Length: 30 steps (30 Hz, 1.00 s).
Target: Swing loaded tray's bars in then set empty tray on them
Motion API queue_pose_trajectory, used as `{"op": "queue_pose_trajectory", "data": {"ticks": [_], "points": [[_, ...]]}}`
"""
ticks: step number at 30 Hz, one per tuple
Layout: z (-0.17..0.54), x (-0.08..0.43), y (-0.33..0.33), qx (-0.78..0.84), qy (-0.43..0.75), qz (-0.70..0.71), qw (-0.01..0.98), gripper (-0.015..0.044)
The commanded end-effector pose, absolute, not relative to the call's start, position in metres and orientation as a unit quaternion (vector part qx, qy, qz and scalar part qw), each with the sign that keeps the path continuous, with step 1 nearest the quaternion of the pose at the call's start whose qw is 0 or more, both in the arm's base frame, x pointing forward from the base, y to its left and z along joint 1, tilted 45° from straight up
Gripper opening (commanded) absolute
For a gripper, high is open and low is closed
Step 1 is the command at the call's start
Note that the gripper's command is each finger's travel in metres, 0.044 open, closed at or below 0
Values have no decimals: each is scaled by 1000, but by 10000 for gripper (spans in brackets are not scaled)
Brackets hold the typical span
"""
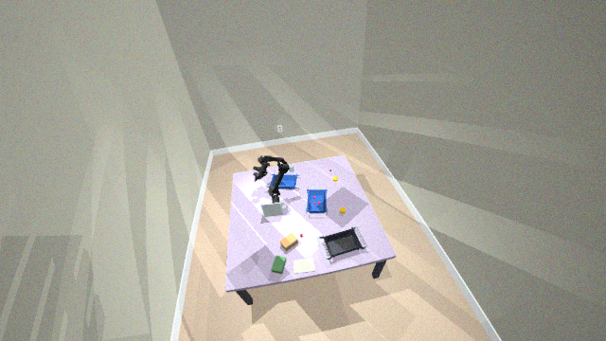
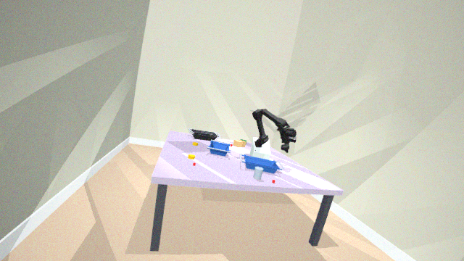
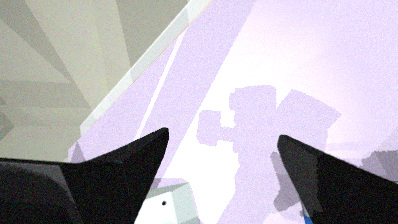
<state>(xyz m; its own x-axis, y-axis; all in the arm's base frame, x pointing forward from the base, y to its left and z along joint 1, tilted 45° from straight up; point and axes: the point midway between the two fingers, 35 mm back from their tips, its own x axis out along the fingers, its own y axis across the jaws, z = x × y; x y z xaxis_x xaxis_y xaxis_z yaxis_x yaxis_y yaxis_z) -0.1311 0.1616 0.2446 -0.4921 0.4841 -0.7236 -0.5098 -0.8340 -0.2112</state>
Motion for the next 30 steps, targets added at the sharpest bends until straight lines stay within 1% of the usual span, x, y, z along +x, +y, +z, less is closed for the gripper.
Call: {"op": "queue_pose_trajectory", "data": {"ticks": [1, 7, 12, 16, 17, 23, 27, 30], "points": [[245, -131, 162, -414, 16, 864, 288, 374], [245, -131, 161, -414, 16, 864, 288, 216], [260, -137, 145, -418, 19, 862, 286, 85], [280, -141, 125, -418, 20, 862, 285, 85], [264, -139, 138, -422, 24, 860, 285, 85], [277, -134, 158, -365, 96, 856, 353, 85], [285, -123, 184, -354, 105, 841, 396, 85], [293, -103, 214, -348, 110, 820, 442, 85]]}}
